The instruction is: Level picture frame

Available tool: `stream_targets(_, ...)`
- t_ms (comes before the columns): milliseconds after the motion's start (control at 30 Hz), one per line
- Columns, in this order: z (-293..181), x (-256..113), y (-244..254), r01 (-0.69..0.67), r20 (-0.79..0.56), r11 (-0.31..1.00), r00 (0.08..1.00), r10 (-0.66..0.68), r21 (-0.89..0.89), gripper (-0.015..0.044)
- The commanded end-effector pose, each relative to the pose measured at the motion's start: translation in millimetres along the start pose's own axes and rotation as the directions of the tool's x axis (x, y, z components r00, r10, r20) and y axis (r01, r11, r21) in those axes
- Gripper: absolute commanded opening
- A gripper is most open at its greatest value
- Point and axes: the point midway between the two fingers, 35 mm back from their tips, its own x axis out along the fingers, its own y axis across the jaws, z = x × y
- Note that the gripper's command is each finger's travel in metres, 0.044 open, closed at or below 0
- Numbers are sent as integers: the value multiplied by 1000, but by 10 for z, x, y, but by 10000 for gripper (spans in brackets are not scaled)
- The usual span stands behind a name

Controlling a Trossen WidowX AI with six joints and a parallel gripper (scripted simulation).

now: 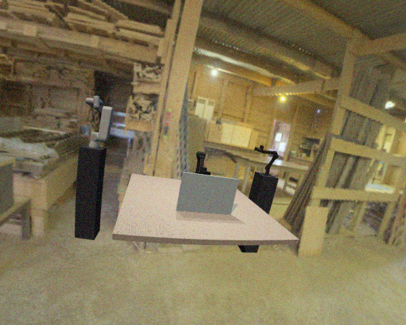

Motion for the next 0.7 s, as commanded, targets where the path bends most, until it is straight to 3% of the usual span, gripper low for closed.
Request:
stream_targets(0, 1, 0, 0, -3, -1, 1000, 1000, 3, 26, 0)
stream_targets(233, 3, 0, -7, -3, -1, 998, 1000, 3, 66, 0)
stream_targets(567, 1, 1, -7, 0, -1, 999, 1000, 0, 42, 260)
stream_targets(667, 1, 1, -7, 0, -1, 999, 1000, 0, 42, 260)
